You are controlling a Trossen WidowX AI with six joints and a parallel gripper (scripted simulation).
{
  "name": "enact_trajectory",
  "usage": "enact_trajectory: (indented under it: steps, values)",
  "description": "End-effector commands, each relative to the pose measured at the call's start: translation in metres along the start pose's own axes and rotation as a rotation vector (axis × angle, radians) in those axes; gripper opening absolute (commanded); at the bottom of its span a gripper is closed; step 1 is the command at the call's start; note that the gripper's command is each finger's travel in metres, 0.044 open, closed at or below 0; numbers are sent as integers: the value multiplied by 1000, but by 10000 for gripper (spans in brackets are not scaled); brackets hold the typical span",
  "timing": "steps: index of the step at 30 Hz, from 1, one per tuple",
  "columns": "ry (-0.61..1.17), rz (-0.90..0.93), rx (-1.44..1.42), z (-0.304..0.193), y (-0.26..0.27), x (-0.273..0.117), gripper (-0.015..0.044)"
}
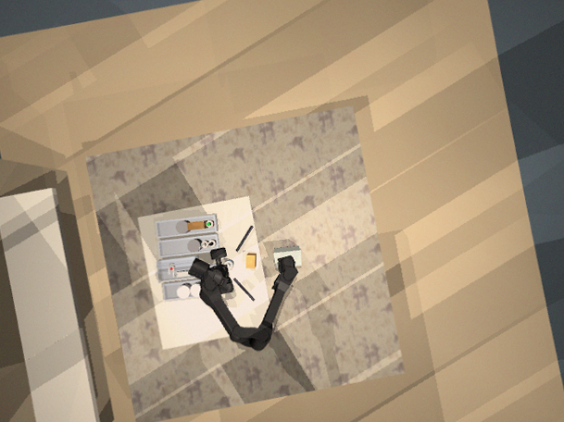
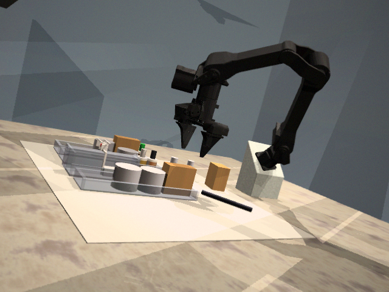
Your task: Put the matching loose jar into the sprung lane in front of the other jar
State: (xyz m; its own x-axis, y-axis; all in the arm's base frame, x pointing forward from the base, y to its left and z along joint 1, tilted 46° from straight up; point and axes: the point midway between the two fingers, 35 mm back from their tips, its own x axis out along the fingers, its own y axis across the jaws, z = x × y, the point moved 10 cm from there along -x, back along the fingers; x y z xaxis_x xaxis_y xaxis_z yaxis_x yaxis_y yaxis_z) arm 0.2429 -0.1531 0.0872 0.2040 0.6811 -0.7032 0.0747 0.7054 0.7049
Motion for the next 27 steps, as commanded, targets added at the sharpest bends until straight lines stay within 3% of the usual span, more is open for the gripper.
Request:
enact_trajectory:
  steps: [1,27]
  values:
    - [9,12,9,-2,1,14,440]
    - [9,13,9,-2,2,55,440]
